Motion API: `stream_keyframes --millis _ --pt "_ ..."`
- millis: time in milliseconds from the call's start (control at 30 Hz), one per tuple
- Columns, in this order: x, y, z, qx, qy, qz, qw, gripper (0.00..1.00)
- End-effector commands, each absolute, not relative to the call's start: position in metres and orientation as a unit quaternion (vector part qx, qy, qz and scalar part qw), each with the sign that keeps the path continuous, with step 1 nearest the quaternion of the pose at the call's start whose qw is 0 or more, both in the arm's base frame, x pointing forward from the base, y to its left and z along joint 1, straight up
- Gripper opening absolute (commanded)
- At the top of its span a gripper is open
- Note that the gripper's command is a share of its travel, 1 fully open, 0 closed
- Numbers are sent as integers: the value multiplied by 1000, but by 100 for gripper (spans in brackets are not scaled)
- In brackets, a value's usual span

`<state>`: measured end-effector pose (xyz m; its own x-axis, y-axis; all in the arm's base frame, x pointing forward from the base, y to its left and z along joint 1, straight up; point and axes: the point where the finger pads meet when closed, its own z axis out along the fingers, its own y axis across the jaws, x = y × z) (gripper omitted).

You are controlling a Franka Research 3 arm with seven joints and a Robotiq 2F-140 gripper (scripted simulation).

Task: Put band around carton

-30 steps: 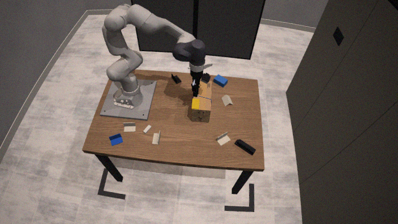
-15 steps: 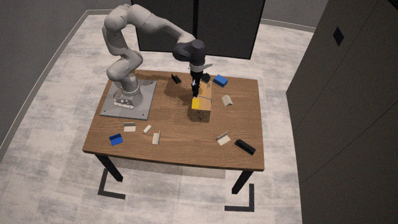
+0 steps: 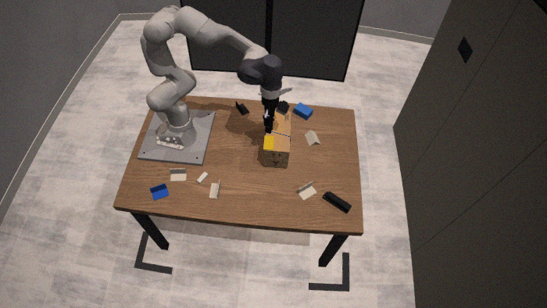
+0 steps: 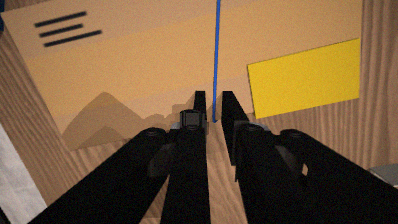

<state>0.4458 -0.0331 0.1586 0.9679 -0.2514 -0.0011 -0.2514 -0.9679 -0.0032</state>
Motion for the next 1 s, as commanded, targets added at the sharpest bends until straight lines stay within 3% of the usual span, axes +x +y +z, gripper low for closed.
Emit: stream_keyframes --millis 0,33,67,967 --pt "446 -34 157 -992 128 0 1 18" --pt "446 -34 157 -992 128 0 1 18" --pt "446 -34 157 -992 128 0 1 10" --pt "446 -34 157 -992 128 0 1 10"
